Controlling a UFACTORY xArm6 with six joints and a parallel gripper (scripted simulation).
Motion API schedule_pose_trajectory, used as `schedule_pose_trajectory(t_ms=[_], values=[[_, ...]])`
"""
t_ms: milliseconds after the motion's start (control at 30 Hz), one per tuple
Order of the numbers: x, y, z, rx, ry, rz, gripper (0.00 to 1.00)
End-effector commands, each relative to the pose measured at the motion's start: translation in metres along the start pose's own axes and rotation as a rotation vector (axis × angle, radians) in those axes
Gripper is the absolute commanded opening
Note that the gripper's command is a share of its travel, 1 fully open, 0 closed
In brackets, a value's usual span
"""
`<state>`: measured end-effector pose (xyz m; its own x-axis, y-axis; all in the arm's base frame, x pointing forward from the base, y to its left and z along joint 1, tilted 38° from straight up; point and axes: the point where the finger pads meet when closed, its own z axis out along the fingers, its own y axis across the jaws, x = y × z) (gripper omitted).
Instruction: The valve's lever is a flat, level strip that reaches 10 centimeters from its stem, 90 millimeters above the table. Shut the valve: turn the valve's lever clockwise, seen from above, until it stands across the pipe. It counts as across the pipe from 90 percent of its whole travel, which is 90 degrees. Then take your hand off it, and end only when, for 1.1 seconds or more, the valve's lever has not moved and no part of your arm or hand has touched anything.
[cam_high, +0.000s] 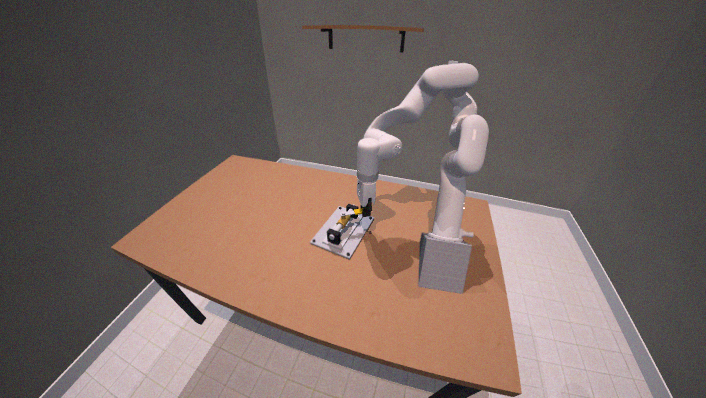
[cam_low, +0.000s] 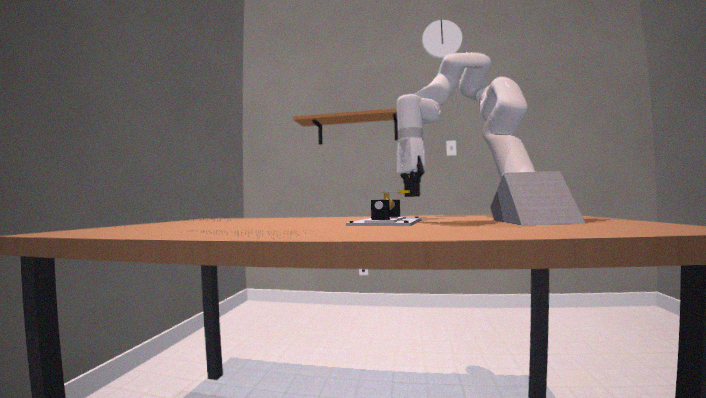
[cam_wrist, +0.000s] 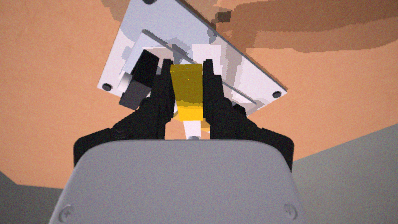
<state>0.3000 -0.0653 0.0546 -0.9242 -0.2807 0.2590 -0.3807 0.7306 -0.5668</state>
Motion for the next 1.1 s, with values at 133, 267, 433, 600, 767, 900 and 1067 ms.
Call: schedule_pose_trajectory(t_ms=[133,267,433,600,767,900,1067], values=[[-0.001,0.007,-0.001,-0.005,-0.003,0.051,0.0],[-0.001,0.01,-0.001,-0.005,-0.003,0.082,0.0],[-0.001,0.011,-0.001,-0.005,-0.003,0.093,0.0],[-0.001,0.015,-0.001,-0.005,-0.003,0.137,0.0],[-0.002,0.017,-0.001,-0.005,-0.003,0.163,0.0],[-0.002,0.019,-0.001,-0.005,-0.003,0.183,0.0],[-0.002,0.021,-0.001,-0.005,-0.003,0.202,0.0]])
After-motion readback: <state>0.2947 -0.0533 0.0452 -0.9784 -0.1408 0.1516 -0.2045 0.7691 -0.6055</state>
